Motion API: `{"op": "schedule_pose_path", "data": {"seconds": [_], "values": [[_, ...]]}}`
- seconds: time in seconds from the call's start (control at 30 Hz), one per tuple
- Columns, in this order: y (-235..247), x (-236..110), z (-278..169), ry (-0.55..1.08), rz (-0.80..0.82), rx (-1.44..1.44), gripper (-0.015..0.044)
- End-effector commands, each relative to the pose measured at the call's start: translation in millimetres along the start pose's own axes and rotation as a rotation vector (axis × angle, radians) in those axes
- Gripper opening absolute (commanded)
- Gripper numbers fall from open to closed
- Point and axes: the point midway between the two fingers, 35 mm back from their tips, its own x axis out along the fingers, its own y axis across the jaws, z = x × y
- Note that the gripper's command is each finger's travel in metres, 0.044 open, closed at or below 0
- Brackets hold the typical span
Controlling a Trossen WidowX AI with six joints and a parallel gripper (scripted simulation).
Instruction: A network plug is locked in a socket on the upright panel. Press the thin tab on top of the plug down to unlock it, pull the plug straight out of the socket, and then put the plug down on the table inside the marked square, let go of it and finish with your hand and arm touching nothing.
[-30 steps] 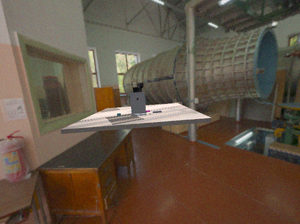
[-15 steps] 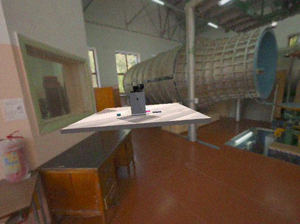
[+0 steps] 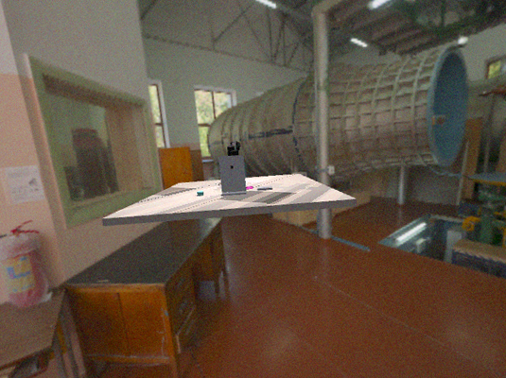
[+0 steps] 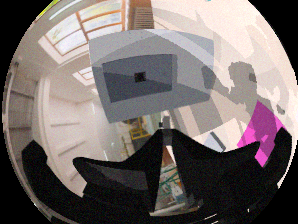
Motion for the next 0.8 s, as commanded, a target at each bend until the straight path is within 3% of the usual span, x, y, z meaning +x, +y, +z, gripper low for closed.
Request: {"op": "schedule_pose_path", "data": {"seconds": [0.0,0.77], "values": [[-11.8,2.0,-7.0,0.001,-0.078,0.013,0.0000],[-88.8,-23.8,-46.7,-0.004,-0.574,-0.062,0.0000]]}}
